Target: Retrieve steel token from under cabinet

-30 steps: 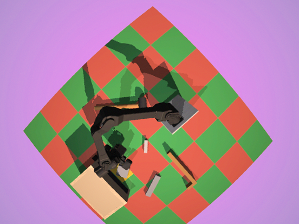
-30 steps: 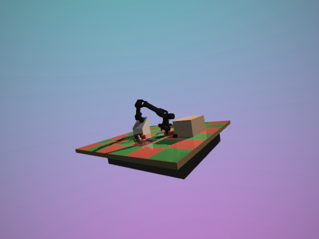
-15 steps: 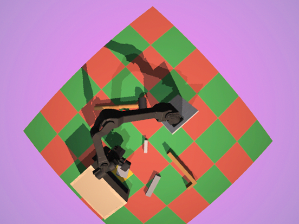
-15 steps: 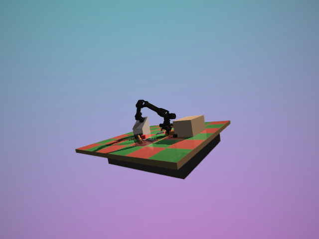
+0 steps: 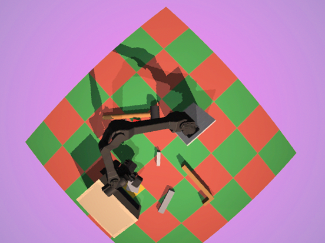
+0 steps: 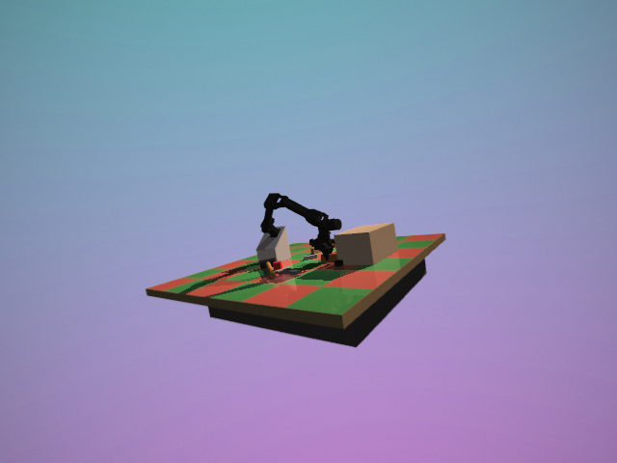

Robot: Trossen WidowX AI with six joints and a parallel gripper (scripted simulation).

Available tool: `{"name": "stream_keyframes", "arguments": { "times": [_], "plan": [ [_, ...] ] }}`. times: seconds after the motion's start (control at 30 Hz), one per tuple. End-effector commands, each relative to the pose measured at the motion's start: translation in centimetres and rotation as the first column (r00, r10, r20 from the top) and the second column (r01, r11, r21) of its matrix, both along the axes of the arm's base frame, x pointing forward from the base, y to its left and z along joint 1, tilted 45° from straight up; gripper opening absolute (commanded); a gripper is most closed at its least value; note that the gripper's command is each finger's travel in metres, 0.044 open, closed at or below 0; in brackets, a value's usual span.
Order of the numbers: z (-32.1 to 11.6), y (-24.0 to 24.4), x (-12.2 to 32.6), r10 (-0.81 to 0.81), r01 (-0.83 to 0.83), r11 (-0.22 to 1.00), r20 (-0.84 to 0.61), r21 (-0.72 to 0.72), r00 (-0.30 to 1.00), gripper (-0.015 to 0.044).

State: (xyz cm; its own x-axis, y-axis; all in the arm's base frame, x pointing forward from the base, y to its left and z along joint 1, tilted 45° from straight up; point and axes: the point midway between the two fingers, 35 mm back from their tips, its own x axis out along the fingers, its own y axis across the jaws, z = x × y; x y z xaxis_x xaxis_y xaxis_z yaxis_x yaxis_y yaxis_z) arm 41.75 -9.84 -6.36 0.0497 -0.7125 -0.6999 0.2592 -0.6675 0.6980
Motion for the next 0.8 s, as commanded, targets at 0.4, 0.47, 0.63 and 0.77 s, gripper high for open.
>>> {"name": "stream_keyframes", "arguments": {
  "times": [0.4,0.47,0.63,0.77],
  "plan": [
    [-1.31,1.15,-0.46,0.000,0.000,1.000,0.000,0.012,1.000,0.0000],
    [-1.31,1.15,-0.46,0.000,0.000,1.000,0.000,0.012,1.000,0.0000],
    [-1.28,1.12,-0.53,0.000,0.000,1.000,0.000,0.012,1.000,0.0000],
    [-1.21,1.02,-0.80,0.000,0.000,1.000,0.000,0.012,1.000,0.0000]
  ]
}}
